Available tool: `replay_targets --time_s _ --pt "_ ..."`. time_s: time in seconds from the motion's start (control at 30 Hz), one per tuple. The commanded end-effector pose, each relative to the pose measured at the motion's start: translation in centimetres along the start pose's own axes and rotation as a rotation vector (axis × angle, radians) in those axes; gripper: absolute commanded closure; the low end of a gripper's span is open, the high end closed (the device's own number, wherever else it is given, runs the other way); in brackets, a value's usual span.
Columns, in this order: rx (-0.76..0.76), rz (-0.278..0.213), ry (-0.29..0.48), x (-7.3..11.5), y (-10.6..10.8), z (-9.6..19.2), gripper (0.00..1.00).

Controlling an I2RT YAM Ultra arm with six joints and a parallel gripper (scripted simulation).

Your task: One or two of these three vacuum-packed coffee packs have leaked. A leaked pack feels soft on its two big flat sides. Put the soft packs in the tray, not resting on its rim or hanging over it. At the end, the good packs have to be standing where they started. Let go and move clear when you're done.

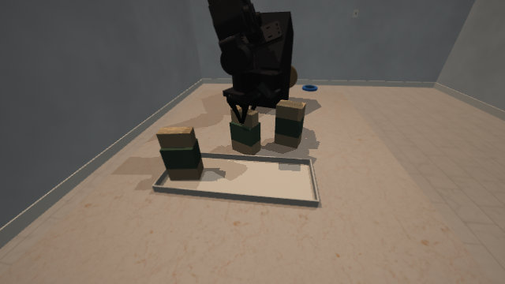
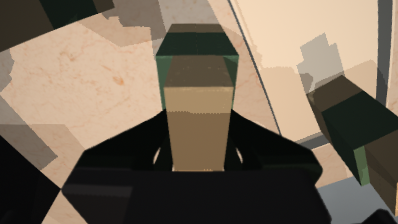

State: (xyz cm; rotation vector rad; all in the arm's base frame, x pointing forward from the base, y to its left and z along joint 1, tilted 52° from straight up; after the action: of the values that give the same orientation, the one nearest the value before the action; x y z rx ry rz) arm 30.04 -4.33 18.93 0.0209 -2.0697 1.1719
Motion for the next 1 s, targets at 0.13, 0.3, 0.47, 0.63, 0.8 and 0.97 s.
replay_targets --time_s 0.13,0.3,0.47,0.63,0.8,0.97 --pt "0.005 -0.014 0.002 1.5 0.8 0.4 0.74" --pt "-0.005 0.01 -0.017 2.9 -0.3 -0.3 0.74" --pt "-0.009 0.018 -0.024 4.9 -0.6 -0.4 0.74" --pt "-0.01 0.018 -0.024 6.1 -0.6 -0.4 0.74" --pt "-0.01 0.017 -0.024 6.4 -0.6 -0.4 0.74" --pt "-0.01 0.017 -0.024 6.4 -0.6 -0.4 0.74"
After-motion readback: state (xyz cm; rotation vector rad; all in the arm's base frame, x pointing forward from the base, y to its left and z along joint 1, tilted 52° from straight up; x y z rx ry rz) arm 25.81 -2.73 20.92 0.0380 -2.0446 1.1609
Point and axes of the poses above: the point where the finger pads meet when closed, its own x axis back along the fingers, its own y axis across the jaws, z = x × y, the point moved 7 cm from there along x, back along the fingers, and after that the axes turned 8 degrees about -x, right-handed, at the moved point
